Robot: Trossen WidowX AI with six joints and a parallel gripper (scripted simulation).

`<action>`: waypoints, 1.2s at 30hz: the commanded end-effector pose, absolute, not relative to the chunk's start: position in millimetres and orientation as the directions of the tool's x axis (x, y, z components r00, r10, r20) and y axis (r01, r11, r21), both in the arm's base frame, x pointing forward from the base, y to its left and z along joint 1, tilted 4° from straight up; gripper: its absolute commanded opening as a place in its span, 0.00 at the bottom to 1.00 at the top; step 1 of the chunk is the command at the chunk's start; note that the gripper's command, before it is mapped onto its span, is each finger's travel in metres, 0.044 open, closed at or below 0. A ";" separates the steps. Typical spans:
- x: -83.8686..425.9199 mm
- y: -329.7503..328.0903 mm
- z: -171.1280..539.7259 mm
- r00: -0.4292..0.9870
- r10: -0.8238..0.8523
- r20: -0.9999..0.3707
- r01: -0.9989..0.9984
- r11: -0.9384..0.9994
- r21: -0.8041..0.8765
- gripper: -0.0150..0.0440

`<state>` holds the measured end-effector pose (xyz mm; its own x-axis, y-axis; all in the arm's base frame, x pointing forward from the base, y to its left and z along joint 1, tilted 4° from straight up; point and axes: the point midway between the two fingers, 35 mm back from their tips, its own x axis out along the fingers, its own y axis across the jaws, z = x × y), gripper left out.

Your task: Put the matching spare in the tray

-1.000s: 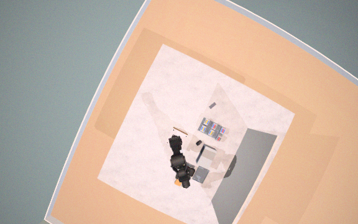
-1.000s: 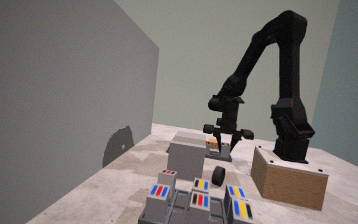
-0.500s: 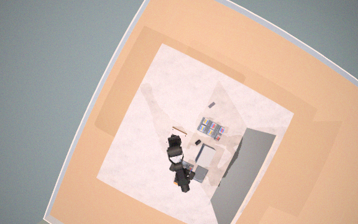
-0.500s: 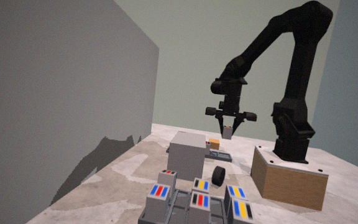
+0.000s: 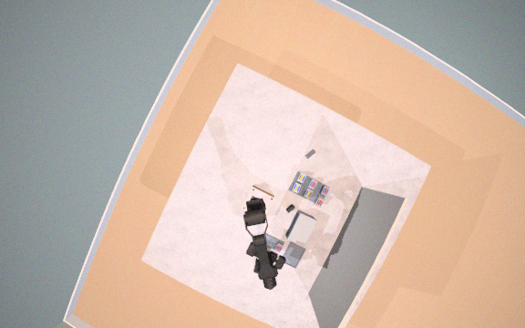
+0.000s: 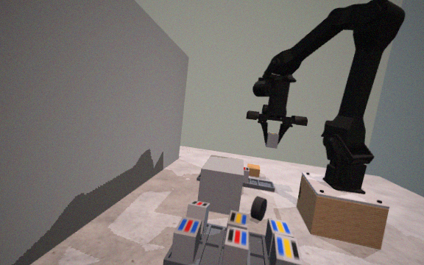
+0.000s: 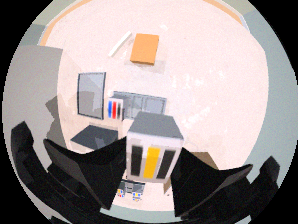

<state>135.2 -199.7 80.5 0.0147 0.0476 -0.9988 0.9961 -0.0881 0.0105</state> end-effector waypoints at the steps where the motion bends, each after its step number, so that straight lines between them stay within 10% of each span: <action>1: 132.1 -200.8 100.1 0.016 0.048 -0.999 0.997 -0.082 0.012 0.25; 36: 277.6 -226.4 109.3 0.024 0.046 -0.999 0.997 -0.075 0.020 0.25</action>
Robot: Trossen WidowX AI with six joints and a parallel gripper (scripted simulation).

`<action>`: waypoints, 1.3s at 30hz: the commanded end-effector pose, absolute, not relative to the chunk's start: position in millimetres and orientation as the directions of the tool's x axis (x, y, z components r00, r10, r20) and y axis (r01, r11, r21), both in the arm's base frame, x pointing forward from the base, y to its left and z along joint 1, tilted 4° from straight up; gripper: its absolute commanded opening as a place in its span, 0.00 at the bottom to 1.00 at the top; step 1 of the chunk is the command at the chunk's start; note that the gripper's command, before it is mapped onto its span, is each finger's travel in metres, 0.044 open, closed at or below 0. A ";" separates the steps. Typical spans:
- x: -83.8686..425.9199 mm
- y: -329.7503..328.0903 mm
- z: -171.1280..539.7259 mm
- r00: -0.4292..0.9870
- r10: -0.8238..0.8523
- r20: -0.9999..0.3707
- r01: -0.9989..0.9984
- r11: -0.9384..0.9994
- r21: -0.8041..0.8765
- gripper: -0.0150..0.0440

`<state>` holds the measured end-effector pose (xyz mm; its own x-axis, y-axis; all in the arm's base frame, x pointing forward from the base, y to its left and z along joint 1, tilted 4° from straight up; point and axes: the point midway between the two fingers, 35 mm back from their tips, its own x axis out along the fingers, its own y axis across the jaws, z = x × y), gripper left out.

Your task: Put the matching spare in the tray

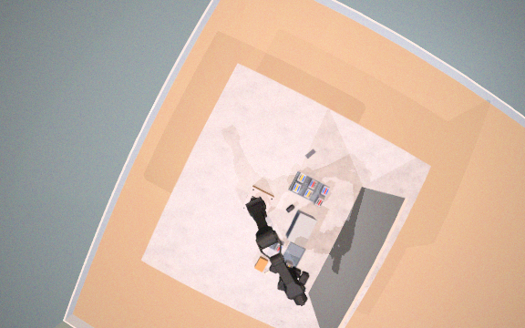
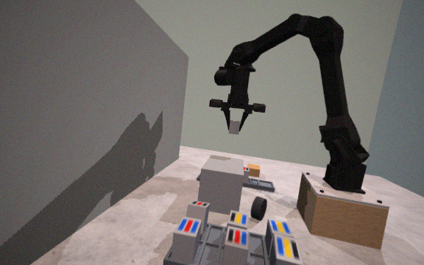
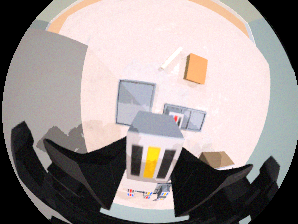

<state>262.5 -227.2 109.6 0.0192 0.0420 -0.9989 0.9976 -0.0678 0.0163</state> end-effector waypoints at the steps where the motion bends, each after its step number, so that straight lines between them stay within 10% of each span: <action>1: 282.3 -226.4 109.0 0.025 0.046 -0.999 0.997 -0.076 0.021 0.25; 39: 318.1 -225.2 77.0 0.031 0.047 -0.998 0.996 -0.081 0.028 0.25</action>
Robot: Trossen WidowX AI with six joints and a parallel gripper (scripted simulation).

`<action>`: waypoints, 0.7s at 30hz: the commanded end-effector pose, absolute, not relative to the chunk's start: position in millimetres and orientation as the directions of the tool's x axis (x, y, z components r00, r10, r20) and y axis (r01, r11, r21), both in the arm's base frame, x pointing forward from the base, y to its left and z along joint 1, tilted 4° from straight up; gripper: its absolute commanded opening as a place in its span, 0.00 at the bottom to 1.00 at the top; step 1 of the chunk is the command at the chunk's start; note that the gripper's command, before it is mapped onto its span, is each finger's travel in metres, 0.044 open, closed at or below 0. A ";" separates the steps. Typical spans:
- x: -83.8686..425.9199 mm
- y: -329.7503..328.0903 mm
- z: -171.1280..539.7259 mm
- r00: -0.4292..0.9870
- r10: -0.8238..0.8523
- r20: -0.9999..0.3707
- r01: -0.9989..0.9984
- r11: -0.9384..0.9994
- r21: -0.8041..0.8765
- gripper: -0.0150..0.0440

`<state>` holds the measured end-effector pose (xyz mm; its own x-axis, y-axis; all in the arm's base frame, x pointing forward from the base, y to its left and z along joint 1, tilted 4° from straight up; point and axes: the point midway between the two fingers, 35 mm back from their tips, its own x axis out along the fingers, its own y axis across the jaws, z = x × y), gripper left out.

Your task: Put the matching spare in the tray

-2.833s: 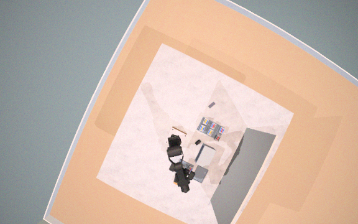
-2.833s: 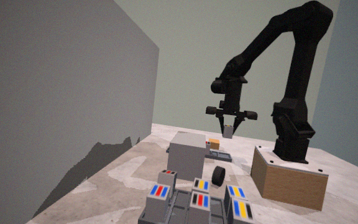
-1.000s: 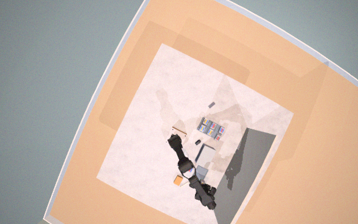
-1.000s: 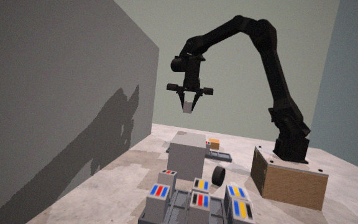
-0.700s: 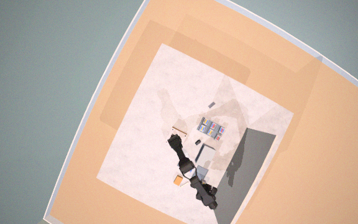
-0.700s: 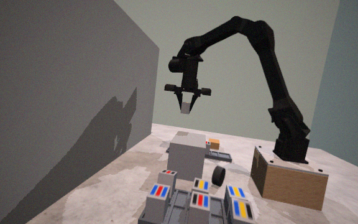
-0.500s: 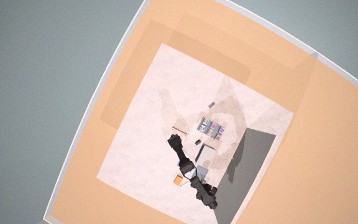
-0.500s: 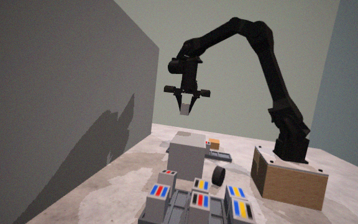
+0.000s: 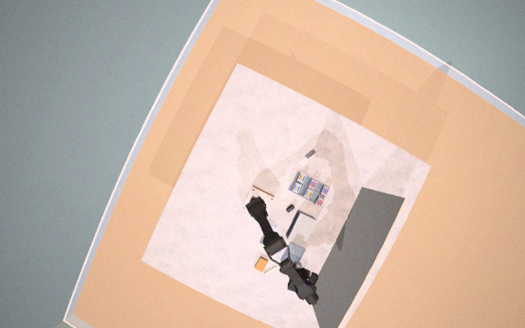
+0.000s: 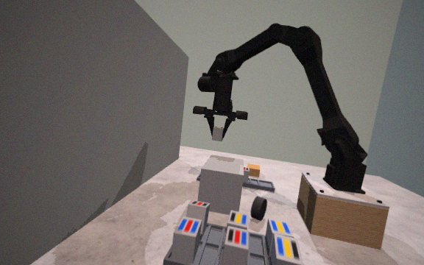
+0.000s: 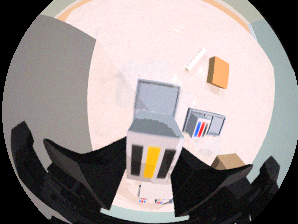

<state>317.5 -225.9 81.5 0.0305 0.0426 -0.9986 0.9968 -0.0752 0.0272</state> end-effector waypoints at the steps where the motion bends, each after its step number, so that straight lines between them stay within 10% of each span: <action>1: 318.3 -225.3 75.8 0.031 0.047 -0.998 0.996 -0.081 0.028 0.25; 21: 320.8 -225.5 53.7 0.032 0.047 -0.998 0.996 -0.081 0.028 0.25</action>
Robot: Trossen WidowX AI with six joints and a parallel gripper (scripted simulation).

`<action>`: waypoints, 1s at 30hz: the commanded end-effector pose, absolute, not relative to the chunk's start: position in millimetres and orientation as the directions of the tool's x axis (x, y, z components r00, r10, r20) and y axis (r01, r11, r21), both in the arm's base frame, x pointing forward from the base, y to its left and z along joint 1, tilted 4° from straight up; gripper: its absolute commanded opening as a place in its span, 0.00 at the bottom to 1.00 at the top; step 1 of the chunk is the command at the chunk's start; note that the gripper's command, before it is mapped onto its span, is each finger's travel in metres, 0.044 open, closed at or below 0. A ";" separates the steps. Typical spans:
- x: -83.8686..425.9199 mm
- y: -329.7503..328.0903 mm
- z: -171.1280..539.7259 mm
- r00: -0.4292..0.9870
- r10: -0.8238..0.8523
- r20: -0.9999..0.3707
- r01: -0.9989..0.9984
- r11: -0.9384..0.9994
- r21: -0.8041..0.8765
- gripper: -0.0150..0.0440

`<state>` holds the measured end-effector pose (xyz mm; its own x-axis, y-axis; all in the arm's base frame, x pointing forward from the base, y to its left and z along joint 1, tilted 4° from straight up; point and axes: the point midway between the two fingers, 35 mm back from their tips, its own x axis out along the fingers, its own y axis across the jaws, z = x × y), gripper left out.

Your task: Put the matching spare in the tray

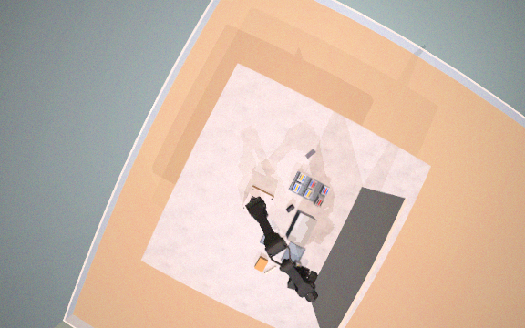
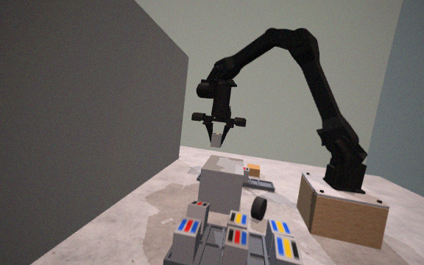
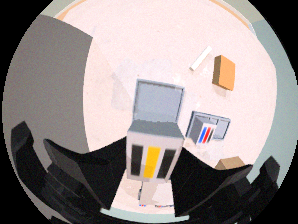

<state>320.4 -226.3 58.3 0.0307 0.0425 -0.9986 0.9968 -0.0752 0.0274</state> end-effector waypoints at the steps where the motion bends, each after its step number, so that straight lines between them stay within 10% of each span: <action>1: 320.9 -225.4 52.6 0.032 0.047 -0.998 0.996 -0.081 0.028 0.25; 30: 322.2 -224.0 20.9 0.032 0.047 -0.998 0.996 -0.081 0.028 0.25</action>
